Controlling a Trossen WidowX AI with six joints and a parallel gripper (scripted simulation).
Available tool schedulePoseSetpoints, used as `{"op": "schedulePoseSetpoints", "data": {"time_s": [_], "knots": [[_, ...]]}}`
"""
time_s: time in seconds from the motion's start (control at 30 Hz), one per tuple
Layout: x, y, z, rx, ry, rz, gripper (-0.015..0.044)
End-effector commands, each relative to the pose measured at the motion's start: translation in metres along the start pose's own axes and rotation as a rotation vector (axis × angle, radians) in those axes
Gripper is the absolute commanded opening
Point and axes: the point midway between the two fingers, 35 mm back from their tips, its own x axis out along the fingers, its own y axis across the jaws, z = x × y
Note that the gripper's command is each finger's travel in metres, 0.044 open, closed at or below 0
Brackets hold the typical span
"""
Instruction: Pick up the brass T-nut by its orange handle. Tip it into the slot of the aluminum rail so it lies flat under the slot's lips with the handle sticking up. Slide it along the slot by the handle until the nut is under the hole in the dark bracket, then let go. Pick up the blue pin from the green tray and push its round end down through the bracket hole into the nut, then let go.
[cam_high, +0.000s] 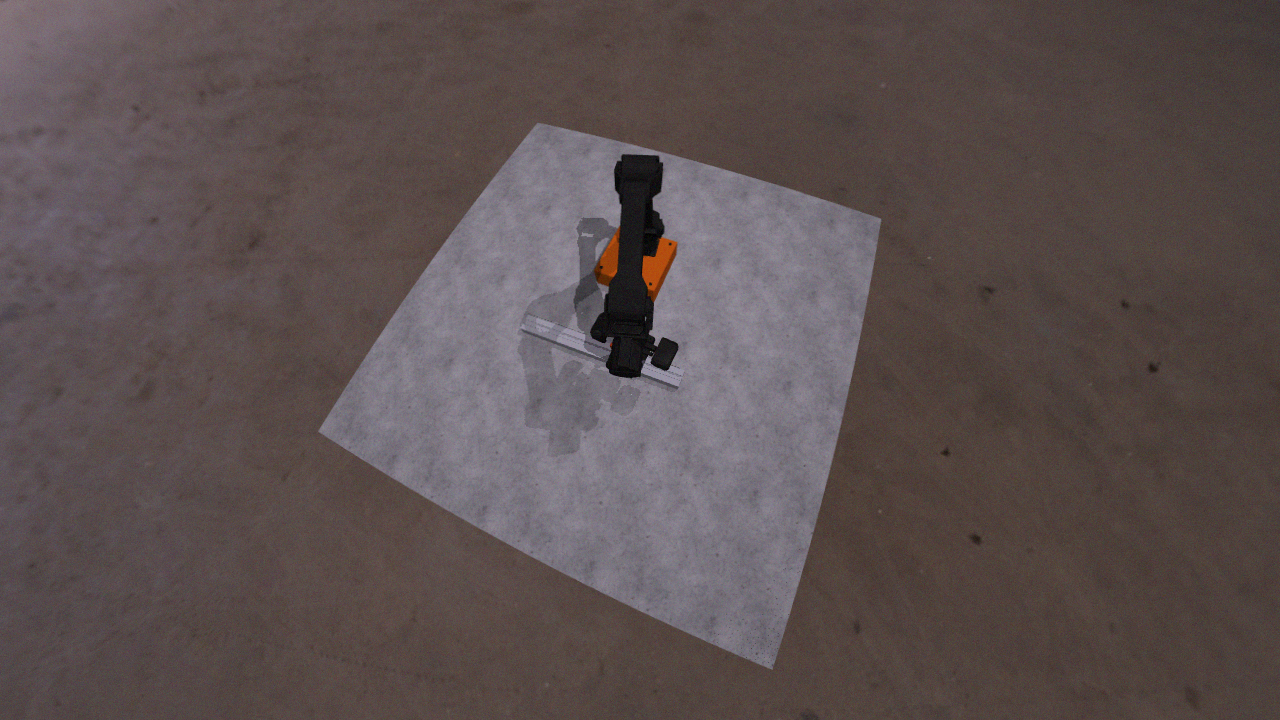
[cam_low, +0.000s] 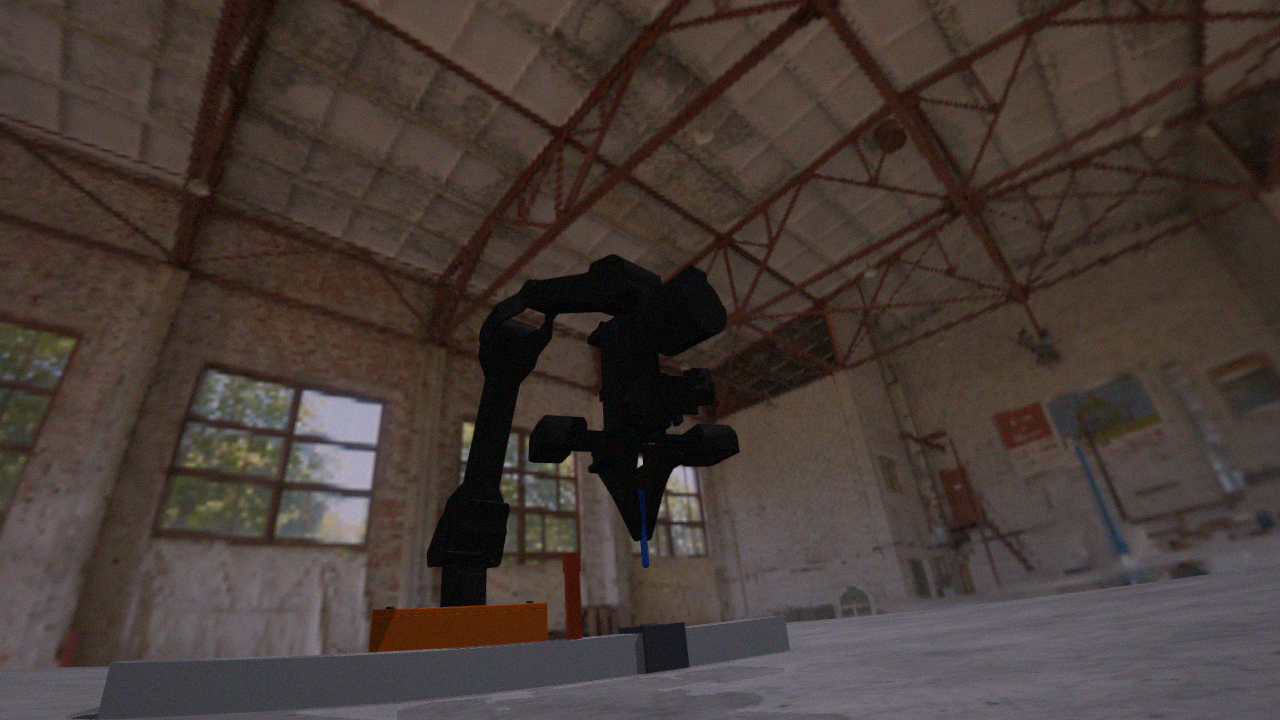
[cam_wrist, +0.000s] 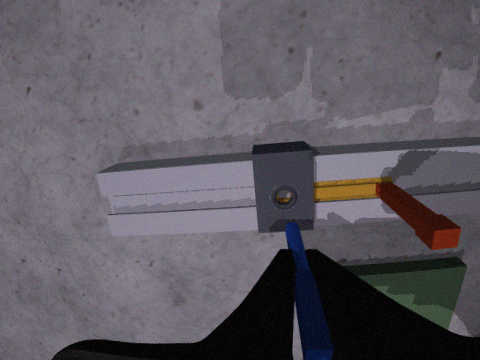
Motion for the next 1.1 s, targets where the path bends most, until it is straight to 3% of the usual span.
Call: {"op": "schedulePoseSetpoints", "data": {"time_s": [0.0,0.2,1.07], "knots": [[0.012,0.001,0.0,-0.004,0.009,0.003,-0.015],[0.031,-0.002,-0.008,-0.002,0.009,0.003,-0.015],[0.031,0.001,0.0,-0.002,0.009,0.003,-0.015]]}}
